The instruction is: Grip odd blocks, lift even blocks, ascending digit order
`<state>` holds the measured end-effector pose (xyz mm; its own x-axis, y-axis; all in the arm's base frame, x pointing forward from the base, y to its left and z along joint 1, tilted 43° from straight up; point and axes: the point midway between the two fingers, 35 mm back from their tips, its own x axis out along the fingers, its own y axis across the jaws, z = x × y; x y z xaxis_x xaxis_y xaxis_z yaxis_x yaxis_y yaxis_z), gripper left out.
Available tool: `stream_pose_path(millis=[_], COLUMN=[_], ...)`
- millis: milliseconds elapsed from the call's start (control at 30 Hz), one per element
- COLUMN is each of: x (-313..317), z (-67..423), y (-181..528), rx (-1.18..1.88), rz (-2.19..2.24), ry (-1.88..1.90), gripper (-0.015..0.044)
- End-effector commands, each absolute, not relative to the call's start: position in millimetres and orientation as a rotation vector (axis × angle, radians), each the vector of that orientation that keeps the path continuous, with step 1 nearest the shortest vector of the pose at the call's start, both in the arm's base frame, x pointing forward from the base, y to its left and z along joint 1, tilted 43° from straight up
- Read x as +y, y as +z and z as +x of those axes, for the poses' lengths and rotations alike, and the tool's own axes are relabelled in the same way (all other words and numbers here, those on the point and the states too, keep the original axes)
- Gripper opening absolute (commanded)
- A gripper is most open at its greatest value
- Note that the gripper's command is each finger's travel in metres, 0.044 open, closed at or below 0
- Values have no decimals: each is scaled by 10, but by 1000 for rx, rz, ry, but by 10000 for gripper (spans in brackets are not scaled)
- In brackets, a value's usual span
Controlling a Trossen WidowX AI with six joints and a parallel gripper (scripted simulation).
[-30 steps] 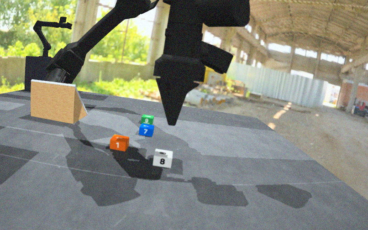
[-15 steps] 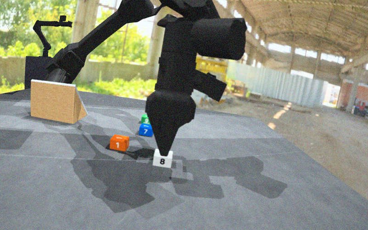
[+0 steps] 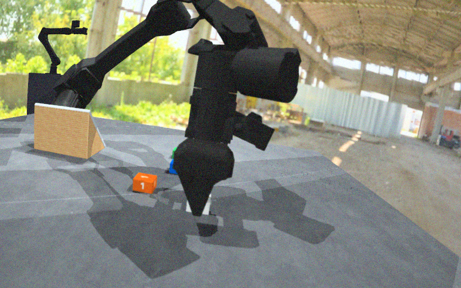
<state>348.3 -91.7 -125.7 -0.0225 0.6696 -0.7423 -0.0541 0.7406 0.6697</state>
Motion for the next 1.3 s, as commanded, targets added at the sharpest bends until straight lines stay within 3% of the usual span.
stream_pose_path(millis=[0, 300, 1267], x=[-879, -879, -898], z=[3465, 3465, 3466], y=[-1284, -1284, -1264], rx=[1501, 1501, 1501], rz=[538, 538, 538], ry=[622, 622, 622], gripper=[348, 120, 120])
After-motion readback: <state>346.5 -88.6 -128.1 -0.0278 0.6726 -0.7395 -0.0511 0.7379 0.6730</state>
